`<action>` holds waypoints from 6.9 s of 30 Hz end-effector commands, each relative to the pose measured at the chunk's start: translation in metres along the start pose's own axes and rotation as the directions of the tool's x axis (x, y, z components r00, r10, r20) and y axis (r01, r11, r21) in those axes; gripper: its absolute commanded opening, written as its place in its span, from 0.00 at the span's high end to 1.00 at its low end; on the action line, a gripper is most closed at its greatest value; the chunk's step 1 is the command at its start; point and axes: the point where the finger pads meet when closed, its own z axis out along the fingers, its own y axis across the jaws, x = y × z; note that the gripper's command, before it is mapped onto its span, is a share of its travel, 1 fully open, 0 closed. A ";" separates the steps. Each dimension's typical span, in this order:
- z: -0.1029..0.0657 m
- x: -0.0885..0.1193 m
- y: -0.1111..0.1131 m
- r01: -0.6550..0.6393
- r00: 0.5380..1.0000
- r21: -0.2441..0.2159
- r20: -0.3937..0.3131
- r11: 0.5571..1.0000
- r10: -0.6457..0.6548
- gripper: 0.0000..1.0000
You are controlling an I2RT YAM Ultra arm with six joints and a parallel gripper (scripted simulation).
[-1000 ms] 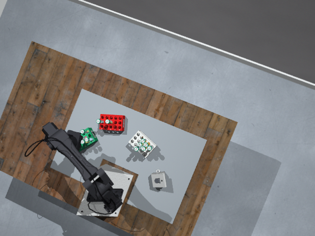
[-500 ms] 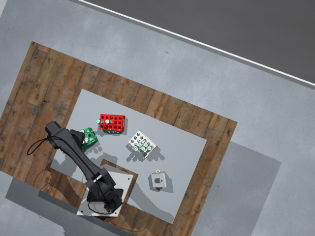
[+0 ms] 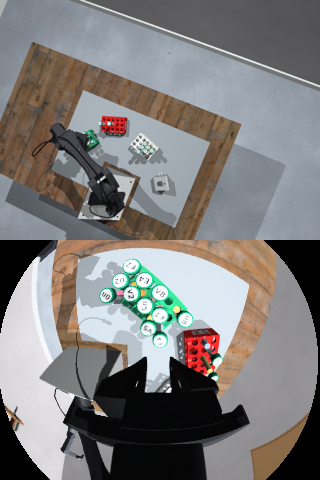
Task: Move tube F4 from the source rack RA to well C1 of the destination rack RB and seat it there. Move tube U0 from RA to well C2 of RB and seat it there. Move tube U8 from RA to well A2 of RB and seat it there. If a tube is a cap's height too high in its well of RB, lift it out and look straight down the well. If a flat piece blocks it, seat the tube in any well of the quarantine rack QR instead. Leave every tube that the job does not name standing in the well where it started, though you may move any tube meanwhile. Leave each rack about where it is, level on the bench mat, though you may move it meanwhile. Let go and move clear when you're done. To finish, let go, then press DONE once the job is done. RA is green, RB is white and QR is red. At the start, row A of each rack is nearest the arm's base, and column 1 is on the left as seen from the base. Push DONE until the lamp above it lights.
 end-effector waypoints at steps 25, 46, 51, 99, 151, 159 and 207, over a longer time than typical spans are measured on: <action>0.025 -0.006 -0.007 -0.007 0.999 0.034 0.036 0.999 0.006 0.70; 0.029 -0.003 -0.007 -0.009 0.999 0.035 0.038 0.999 0.007 0.70; 0.026 -0.007 -0.010 -0.011 0.999 0.048 0.050 0.999 0.009 0.70; 0.030 -0.010 -0.010 -0.013 0.998 0.054 0.058 0.998 0.010 1.00; -0.016 -0.007 -0.003 -0.019 0.998 0.042 0.059 0.999 0.017 1.00; -0.022 -0.006 -0.003 -0.019 0.998 0.042 0.059 0.999 0.017 1.00; -0.031 0.017 0.026 -0.011 0.999 0.033 0.046 0.999 0.010 1.00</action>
